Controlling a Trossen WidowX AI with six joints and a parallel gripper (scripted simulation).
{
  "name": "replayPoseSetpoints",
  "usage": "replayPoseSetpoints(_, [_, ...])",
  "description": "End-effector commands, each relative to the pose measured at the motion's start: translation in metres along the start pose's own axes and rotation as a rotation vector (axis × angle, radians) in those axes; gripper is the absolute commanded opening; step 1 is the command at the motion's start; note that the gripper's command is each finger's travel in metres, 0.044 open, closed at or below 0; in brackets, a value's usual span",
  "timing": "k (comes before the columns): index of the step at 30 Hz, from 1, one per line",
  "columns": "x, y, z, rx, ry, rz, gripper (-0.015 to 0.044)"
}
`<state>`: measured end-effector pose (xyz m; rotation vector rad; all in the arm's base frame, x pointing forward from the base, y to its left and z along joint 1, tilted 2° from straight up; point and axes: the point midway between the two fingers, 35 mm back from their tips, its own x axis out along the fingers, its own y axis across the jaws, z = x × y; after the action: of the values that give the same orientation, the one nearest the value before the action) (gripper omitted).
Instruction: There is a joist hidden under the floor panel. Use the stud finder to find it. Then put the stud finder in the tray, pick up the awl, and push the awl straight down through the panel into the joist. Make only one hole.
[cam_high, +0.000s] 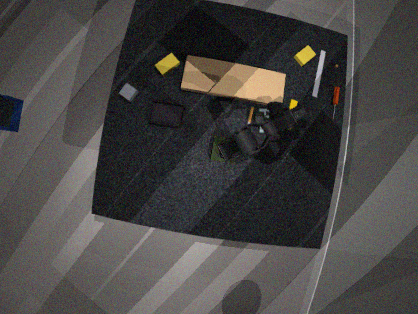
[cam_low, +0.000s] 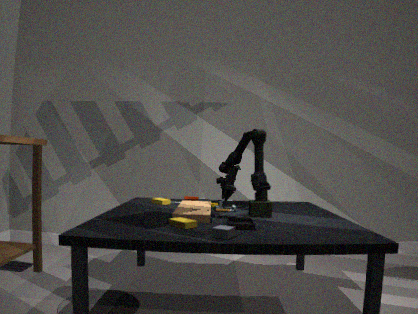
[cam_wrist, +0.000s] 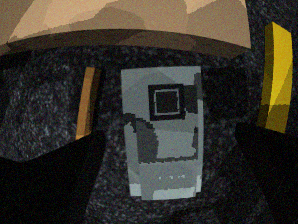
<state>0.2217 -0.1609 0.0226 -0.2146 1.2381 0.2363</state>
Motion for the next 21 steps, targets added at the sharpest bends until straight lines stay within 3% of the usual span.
replayPoseSetpoints(1, [0.008, 0.002, -0.002, 0.006, -0.002, 0.008, 0.044])
replayPoseSetpoints(18, [0.032, 0.003, -0.01, 0.006, -0.002, 0.008, 0.044])
replayPoseSetpoints(21, [0.032, 0.003, -0.01, 0.006, -0.002, 0.008, 0.0361])
